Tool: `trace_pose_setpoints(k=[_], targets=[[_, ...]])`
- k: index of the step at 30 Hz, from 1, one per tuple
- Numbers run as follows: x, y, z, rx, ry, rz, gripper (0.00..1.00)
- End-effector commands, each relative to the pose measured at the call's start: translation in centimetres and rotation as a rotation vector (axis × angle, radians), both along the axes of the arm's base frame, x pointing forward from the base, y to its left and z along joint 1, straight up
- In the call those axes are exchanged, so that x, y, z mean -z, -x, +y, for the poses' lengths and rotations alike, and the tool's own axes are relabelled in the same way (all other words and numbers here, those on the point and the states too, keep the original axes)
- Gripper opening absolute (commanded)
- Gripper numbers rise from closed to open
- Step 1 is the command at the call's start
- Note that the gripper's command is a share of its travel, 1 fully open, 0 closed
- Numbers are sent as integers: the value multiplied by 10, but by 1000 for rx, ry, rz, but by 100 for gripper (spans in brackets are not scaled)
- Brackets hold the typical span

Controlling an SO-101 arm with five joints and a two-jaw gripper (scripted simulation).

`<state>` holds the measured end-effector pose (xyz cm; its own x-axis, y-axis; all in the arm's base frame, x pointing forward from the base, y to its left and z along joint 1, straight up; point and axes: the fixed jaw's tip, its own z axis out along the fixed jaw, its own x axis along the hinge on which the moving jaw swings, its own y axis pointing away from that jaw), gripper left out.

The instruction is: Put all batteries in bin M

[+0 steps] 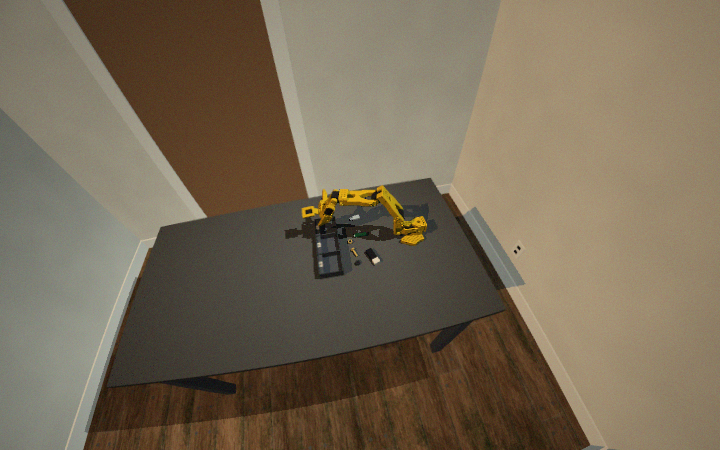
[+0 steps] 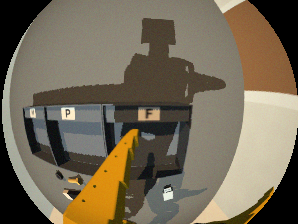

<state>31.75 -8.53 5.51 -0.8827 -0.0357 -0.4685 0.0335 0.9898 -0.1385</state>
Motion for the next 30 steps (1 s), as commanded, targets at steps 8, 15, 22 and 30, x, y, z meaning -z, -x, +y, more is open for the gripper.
trace_pose_setpoints(k=[8, 15, 22, 30], targets=[[-12, -3, -3, 1, 14, -38, 100], [-12, -3, -3, 1, 14, -38, 100], [-12, -3, -3, 1, 14, -38, 100], [-12, -3, -3, 1, 14, -38, 100]])
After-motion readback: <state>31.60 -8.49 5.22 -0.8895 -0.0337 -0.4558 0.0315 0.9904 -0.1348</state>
